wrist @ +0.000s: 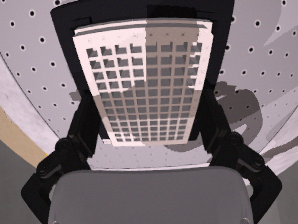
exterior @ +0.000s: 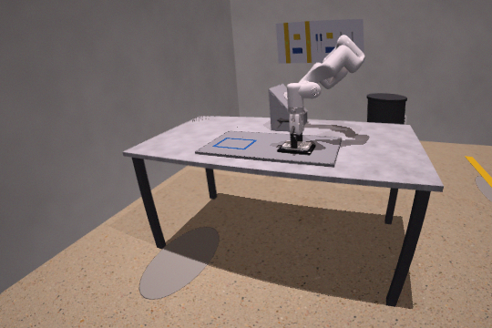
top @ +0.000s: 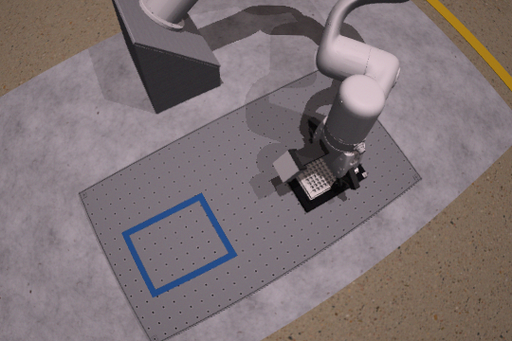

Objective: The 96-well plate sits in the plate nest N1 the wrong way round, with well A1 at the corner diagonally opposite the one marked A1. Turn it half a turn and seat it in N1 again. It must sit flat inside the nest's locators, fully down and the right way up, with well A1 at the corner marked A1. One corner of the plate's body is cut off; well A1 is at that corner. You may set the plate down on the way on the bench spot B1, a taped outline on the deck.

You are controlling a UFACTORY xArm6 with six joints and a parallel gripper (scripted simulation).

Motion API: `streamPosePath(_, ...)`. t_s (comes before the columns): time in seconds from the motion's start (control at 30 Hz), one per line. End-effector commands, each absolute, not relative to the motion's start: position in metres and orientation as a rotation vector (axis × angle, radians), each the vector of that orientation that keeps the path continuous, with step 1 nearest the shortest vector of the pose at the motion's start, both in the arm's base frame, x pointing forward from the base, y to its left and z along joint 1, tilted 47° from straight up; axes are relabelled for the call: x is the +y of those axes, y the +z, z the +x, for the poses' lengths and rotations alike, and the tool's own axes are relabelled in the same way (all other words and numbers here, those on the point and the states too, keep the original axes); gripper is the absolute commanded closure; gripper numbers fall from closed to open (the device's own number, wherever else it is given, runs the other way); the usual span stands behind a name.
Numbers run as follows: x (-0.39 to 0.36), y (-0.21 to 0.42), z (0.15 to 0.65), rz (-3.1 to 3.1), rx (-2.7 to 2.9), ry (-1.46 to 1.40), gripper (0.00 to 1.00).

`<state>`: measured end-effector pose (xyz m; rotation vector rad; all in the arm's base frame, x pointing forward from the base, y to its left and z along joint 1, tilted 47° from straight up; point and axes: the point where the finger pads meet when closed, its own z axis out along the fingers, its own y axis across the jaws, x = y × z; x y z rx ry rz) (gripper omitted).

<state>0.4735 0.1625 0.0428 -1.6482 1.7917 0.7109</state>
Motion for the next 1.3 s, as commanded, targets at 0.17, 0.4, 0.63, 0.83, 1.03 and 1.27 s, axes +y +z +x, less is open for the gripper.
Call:
streamPosePath(0.17, 0.1635, 0.0422, 0.4747, -1.647, 1.791, 0.707, 0.0)
streamPosePath(0.4, 0.1634, 0.0422, 0.4748, -1.647, 1.791, 0.707, 0.0)
streamPosePath(0.63, 0.163, 0.0426, 0.4747, -1.647, 1.791, 0.707, 1.0)
streamPosePath(0.83, 0.163, 0.0426, 0.4747, -1.647, 1.791, 0.707, 1.0)
streamPosePath(1.03, 0.163, 0.0426, 0.4747, -1.647, 1.791, 0.708, 1.0)
streamPosePath(1.27, 0.163, 0.0425, 0.4747, -1.647, 1.791, 0.708, 1.0)
